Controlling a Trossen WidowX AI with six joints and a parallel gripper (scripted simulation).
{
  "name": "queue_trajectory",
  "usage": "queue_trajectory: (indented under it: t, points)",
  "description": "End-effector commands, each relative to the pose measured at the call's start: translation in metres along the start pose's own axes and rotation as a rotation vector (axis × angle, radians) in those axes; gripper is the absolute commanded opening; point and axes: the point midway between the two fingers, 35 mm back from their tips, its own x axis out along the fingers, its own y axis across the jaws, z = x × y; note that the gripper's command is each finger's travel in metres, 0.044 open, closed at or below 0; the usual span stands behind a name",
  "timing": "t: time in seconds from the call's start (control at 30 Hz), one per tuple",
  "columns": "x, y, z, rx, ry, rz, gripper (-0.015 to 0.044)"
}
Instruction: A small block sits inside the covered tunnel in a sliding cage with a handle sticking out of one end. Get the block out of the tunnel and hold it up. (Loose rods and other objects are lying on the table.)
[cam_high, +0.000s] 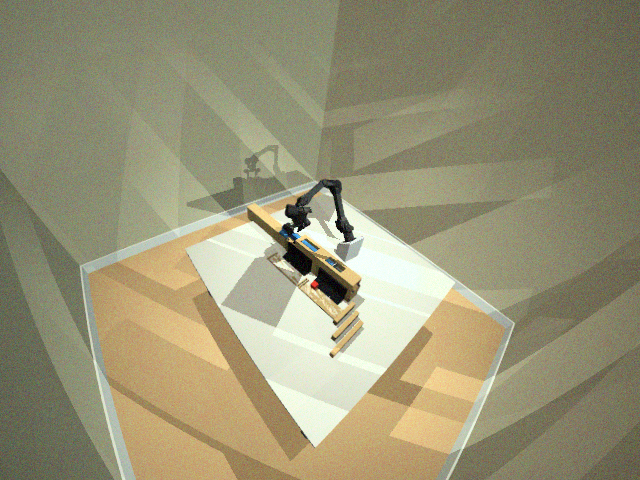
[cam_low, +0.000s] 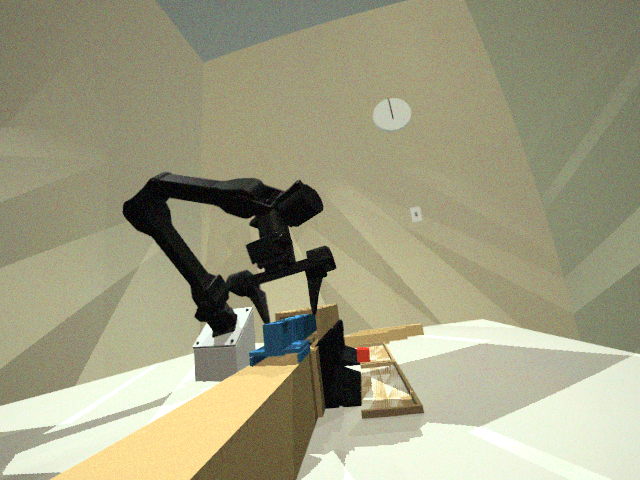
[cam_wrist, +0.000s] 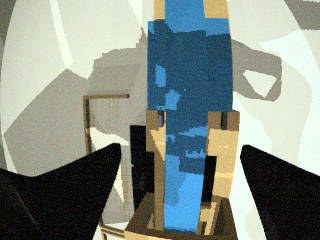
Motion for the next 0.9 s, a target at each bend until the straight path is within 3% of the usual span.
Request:
queue_trajectory:
  t: [0.0,0.87]
  points:
    - [-0.016,0.002,0.006,-0.016,0.029,0.021,0.0440]
    - [0.024,-0.002,0.002,-0.015,0.027,0.021,0.0440]
